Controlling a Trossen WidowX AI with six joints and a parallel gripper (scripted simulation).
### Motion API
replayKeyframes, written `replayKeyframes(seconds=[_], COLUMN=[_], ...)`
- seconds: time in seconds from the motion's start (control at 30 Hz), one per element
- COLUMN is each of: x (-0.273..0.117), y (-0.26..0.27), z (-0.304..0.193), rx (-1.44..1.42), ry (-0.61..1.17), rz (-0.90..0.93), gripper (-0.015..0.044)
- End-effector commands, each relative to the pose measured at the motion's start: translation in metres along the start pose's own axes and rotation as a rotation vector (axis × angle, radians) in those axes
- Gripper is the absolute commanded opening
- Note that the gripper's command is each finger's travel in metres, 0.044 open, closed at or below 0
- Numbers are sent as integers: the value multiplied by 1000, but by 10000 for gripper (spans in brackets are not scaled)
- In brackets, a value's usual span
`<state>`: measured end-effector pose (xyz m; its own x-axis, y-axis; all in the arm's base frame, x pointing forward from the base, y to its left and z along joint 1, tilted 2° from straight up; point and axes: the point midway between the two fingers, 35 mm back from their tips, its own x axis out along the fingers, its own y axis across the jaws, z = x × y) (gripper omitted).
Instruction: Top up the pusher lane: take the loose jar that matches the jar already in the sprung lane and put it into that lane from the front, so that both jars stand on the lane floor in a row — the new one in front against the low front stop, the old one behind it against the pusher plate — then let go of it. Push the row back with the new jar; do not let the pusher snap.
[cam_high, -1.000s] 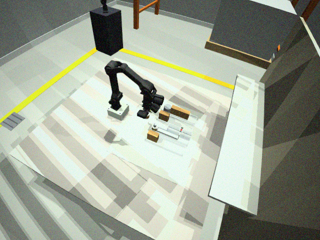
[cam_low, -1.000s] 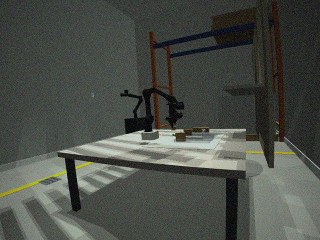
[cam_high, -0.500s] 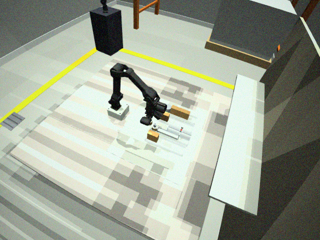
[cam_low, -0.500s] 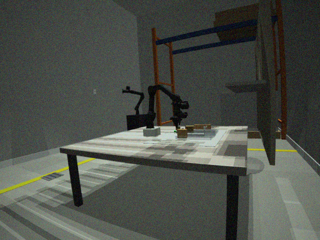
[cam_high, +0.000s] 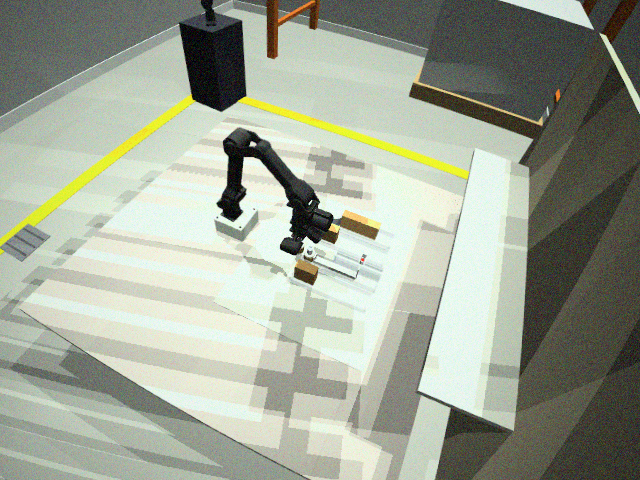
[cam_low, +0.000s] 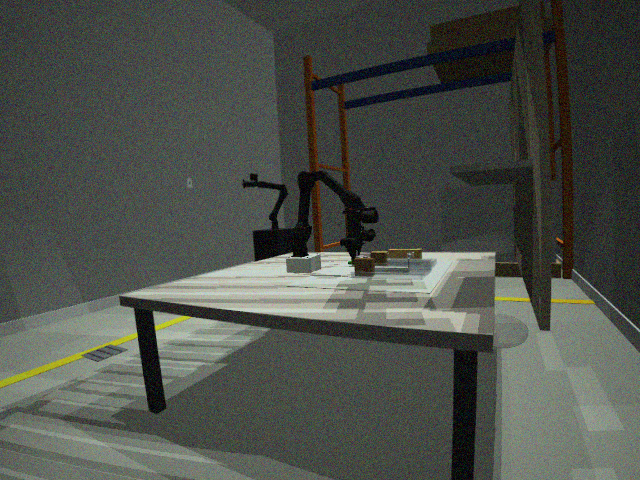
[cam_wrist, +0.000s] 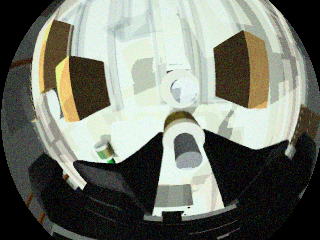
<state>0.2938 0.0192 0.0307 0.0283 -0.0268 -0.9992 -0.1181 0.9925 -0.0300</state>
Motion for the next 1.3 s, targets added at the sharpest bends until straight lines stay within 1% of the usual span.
replayKeyframes(seconds=[0.0, 1.27], x=[0, 0], y=[-1, -1], z=[2, 18], rx=[-4, -4], ry=[-4, -5], rz=[-4, -4], gripper=[0, 0])
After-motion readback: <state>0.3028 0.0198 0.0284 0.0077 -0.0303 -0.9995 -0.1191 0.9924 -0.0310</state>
